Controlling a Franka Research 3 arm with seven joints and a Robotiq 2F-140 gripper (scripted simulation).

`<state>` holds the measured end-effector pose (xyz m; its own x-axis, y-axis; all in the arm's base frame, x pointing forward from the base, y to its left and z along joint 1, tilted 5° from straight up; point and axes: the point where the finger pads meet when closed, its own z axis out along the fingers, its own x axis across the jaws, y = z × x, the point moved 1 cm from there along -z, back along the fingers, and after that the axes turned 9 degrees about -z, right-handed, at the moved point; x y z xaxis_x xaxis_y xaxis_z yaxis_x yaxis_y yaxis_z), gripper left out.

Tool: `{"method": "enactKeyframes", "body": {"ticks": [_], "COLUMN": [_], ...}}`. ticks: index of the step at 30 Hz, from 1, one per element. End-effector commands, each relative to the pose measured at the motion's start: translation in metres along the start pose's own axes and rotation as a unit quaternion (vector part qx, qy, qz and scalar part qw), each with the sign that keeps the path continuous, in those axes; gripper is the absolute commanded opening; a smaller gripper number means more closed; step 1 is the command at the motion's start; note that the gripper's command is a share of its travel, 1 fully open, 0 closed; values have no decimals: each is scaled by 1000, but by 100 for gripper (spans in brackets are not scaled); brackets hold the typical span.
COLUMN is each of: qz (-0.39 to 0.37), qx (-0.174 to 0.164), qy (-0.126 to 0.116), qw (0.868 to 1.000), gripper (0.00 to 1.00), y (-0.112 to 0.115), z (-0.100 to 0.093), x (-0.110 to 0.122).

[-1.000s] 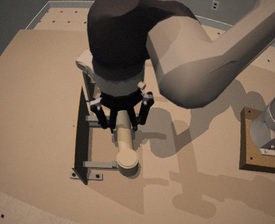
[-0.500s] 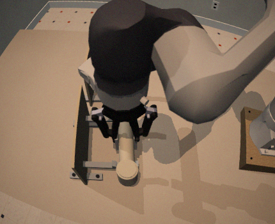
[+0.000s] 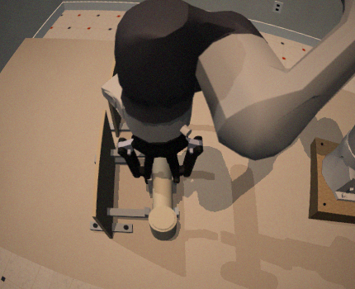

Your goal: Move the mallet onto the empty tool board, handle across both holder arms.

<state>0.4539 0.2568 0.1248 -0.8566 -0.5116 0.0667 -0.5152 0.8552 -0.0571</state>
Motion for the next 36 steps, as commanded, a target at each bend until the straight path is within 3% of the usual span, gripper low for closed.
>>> {"method": "enactKeyframes", "body": {"ticks": [1,36], "qz": [5,4], "qx": [0,-1], "qy": [-6,-6], "qw": [1000,1000], "gripper": [0,0], "y": [-1,0], "z": [-1,37], "x": [-4,-2]}}
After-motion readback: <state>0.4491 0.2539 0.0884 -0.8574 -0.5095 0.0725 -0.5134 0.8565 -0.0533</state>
